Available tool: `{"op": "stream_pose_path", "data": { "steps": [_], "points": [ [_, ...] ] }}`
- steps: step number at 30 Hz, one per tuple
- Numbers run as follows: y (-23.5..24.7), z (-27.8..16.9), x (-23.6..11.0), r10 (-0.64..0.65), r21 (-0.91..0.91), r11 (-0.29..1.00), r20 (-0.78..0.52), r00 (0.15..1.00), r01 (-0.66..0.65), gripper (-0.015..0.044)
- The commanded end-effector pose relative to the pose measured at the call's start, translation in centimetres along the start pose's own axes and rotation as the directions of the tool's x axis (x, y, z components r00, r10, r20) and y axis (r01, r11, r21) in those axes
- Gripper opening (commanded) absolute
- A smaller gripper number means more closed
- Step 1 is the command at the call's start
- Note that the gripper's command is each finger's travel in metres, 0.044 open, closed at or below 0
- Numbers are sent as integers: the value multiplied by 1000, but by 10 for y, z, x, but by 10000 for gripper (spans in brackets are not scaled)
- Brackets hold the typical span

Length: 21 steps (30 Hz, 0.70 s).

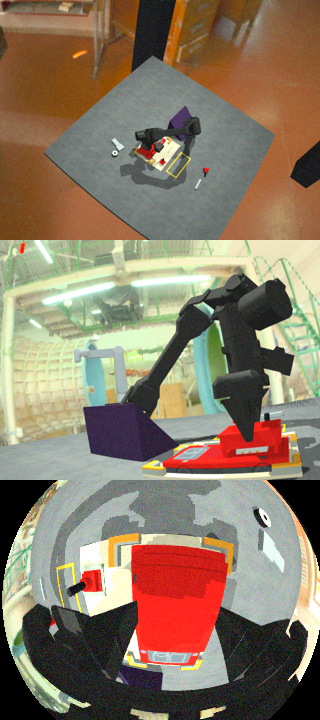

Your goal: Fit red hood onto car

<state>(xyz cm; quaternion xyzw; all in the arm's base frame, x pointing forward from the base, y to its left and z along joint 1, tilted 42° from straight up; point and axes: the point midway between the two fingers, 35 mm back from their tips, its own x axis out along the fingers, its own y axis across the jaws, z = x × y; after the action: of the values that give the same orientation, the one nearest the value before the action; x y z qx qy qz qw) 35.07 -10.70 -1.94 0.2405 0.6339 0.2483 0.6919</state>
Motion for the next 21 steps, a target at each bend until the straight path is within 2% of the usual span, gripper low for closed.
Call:
{"op": "stream_pose_path", "data": {
  "steps": [1, 21],
  "points": [
    [1, 0, 2, 4, 0, 1000, -1, 1000, -4, 0],
    [0, 0, -4, 2, -1, 1000, -1, 1000, -2, 0]
  ]
}}
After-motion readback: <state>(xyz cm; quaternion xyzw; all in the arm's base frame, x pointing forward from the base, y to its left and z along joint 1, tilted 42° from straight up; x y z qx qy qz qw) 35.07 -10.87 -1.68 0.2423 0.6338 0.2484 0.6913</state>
